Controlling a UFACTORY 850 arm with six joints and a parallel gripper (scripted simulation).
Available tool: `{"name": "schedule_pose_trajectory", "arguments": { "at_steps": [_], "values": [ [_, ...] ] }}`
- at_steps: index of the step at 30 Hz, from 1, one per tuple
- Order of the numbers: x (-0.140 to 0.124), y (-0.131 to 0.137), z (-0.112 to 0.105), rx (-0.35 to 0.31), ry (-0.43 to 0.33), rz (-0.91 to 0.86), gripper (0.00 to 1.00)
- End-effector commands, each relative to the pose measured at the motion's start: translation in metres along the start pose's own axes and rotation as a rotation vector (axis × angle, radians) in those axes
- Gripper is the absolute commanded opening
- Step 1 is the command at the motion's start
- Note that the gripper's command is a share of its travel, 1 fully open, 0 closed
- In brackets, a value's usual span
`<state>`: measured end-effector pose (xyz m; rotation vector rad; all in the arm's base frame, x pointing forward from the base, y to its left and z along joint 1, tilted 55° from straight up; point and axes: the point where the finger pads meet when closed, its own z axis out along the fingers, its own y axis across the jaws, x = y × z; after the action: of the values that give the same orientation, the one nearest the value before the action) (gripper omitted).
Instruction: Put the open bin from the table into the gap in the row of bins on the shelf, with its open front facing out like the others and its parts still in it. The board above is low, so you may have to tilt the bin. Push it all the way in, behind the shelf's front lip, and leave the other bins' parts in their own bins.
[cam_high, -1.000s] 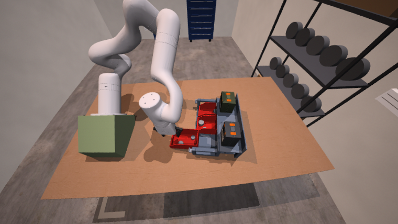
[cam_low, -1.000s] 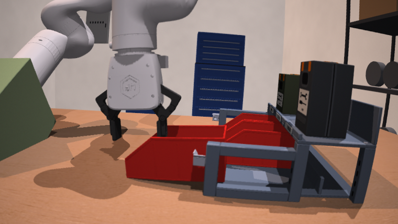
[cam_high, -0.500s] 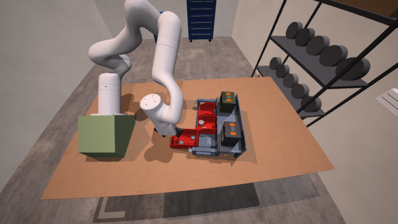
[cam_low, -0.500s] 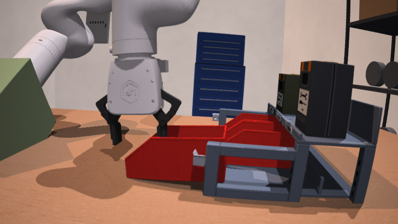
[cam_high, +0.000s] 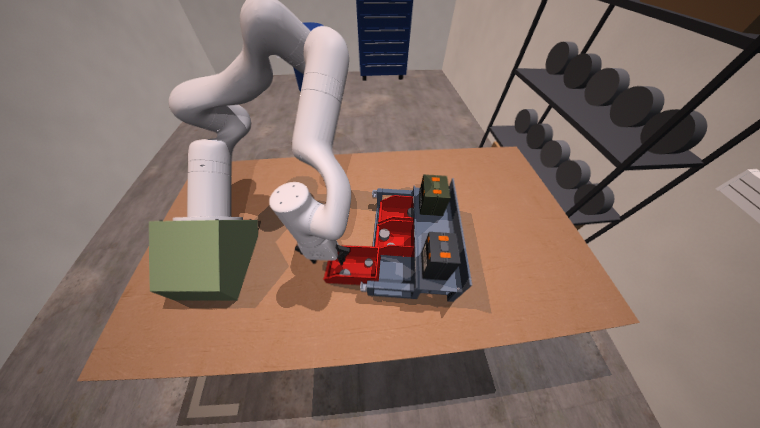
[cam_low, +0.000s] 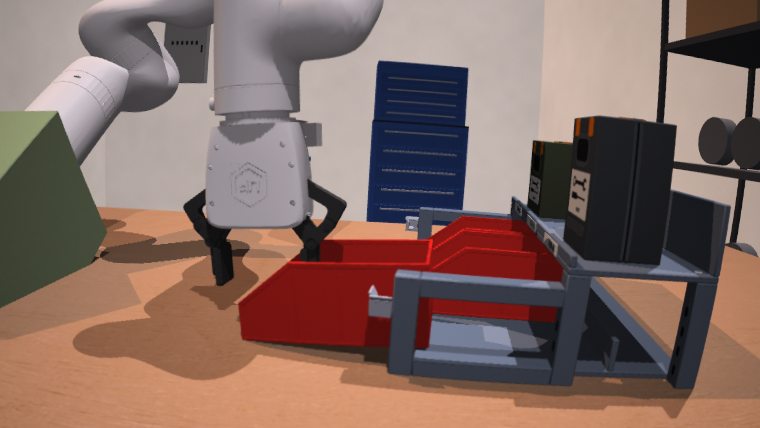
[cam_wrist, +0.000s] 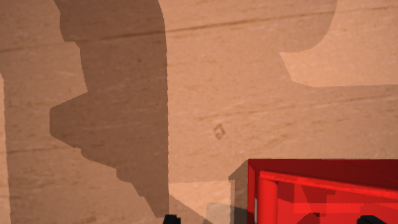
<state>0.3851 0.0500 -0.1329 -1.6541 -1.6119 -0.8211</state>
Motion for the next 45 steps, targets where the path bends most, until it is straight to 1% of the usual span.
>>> {"name": "schedule_pose_trajectory", "arguments": {
  "at_steps": [1,8,13,42,43,45],
  "values": [
    [-0.0002,0.001,0.0014,-0.002,-0.001,-0.001,1.0],
    [-0.0002,0.001,0.0014,-0.002,-0.001,-0.001,1.0],
    [-0.0002,0.001,0.0055,-0.002,-0.001,-0.001,1.0],
    [-0.0002,0.001,0.0048,-0.002,-0.001,-0.001,1.0],
    [-0.0002,0.001,0.0048,-0.002,-0.001,-0.001,0.0],
    [-0.0002,0.001,0.0048,-0.002,-0.001,-0.001,0.0]
  ]
}}
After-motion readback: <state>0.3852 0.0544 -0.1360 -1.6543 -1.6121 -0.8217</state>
